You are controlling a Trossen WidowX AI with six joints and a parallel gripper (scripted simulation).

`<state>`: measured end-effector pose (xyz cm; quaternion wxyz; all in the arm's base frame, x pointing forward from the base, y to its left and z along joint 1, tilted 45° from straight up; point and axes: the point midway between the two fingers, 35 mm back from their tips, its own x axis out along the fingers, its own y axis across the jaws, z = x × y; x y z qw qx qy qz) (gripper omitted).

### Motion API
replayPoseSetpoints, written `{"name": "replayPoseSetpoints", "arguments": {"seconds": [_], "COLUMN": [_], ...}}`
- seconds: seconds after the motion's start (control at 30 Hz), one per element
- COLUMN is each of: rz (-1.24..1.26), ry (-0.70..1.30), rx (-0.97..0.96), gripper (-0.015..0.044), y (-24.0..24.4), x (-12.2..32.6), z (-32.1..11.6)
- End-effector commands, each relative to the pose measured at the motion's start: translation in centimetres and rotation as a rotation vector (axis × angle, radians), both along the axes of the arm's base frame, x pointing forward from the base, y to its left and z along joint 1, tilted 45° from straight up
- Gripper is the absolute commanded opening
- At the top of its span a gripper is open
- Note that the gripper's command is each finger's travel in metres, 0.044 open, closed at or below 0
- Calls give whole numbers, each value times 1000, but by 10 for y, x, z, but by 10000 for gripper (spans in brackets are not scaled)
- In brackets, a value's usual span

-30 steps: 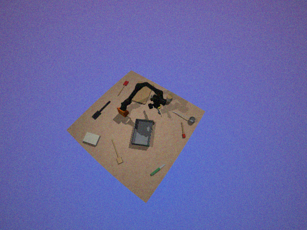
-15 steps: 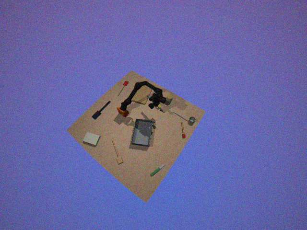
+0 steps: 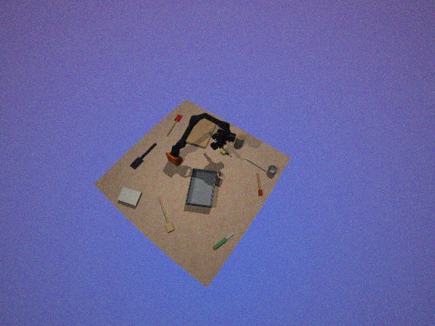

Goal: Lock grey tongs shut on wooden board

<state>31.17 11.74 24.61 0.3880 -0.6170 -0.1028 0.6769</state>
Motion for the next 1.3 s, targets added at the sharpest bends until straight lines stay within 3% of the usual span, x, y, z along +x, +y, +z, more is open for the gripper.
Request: {"name": "replayPoseSetpoints", "arguments": {"seconds": [0.0,1.27], "rz": [-23,-240], "ry": [30,154], "rx": [-36,-138], "gripper": [-150,-150], "y": [17,111], "x": [-14,-148], "z": [5,42]}}
